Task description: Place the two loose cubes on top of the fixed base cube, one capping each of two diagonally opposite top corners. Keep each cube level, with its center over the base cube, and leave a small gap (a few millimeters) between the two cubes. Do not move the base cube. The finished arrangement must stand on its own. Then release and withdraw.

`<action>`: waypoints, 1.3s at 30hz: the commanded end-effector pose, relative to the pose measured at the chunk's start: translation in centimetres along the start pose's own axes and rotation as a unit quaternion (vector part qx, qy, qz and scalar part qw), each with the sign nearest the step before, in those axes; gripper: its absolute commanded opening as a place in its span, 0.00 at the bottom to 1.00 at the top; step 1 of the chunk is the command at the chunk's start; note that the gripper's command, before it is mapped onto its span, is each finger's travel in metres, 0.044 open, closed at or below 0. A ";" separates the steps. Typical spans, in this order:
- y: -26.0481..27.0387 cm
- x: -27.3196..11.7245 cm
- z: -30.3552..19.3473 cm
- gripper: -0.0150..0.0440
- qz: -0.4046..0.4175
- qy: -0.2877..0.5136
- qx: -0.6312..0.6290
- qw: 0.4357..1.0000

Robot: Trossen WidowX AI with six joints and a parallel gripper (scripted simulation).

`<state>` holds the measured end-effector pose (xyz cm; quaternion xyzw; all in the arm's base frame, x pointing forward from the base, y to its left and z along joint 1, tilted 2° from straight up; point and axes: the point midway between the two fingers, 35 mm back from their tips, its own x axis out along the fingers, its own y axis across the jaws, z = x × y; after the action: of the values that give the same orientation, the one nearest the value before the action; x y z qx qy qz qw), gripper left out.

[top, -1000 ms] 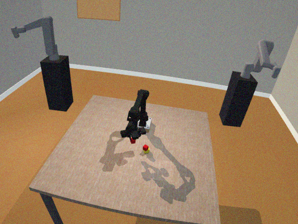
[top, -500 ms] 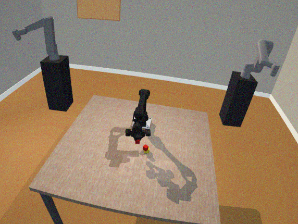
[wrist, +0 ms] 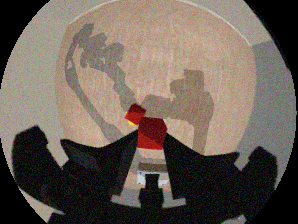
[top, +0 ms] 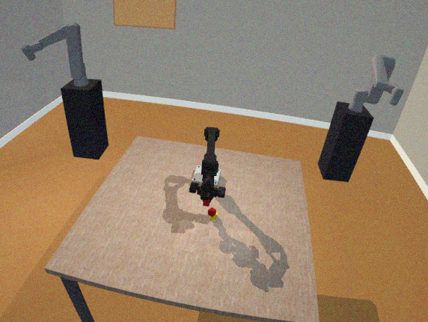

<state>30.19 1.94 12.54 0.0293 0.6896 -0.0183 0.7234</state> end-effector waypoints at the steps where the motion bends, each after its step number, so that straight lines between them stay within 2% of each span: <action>1: 0.6 0.0 -0.5 0.43 -0.002 -0.001 0.033 0.999; 26: 5.1 0.2 -2.8 0.43 -0.002 -0.004 0.237 0.971; 32: 5.2 0.4 -2.8 0.43 -0.002 -0.004 0.243 0.970; 39: 5.2 2.5 -2.9 0.43 -0.002 -0.004 0.245 0.970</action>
<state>27.94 7.46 11.10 0.2046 0.6598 -0.1814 0.6999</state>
